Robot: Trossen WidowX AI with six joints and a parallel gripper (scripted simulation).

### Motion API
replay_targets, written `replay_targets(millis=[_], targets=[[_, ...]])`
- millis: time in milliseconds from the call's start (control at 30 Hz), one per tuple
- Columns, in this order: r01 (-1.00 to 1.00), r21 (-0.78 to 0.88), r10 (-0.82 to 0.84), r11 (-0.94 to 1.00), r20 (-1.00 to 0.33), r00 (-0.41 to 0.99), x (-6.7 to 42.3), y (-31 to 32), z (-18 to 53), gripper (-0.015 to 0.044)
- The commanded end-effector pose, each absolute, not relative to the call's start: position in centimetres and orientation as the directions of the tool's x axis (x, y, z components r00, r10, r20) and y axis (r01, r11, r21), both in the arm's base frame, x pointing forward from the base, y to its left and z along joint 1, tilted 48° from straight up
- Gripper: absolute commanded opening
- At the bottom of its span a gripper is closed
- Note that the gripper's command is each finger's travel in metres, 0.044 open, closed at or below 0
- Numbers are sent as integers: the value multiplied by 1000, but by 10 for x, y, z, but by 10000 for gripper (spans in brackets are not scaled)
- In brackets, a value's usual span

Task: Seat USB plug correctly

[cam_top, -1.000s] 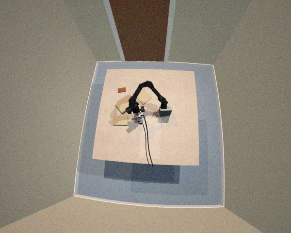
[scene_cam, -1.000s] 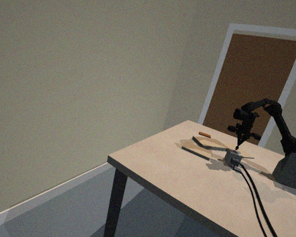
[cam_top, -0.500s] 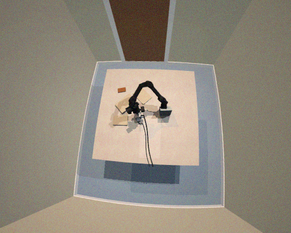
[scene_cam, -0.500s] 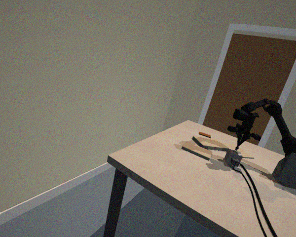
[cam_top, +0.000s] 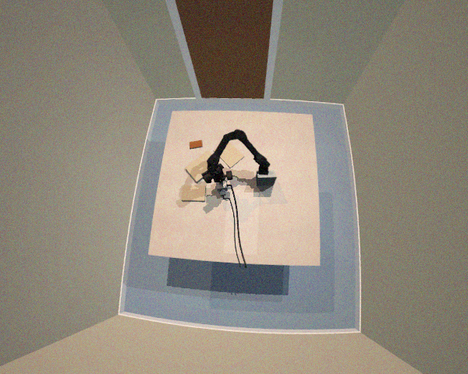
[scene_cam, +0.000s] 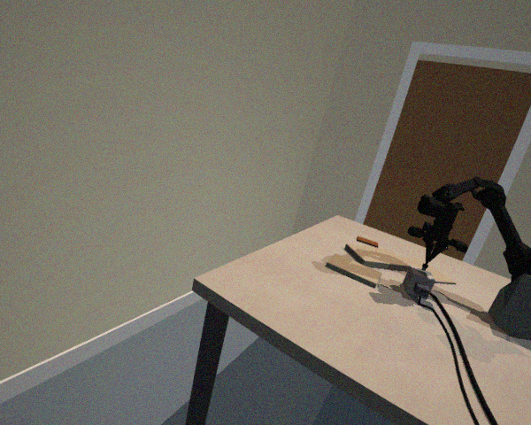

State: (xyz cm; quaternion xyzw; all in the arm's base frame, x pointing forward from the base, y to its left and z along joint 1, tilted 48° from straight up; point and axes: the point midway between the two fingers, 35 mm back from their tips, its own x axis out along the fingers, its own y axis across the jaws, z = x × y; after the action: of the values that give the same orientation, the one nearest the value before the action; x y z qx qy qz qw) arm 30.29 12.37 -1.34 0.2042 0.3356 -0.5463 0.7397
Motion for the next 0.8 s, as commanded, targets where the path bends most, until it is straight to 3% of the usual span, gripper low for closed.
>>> replay_targets(millis=[0, 767], targets=[[945, -68, -665, 321, -726, 174, 303, 124, -14, 0], [945, -67, -656, 320, -735, 170, 303, 123, -17, 0]])
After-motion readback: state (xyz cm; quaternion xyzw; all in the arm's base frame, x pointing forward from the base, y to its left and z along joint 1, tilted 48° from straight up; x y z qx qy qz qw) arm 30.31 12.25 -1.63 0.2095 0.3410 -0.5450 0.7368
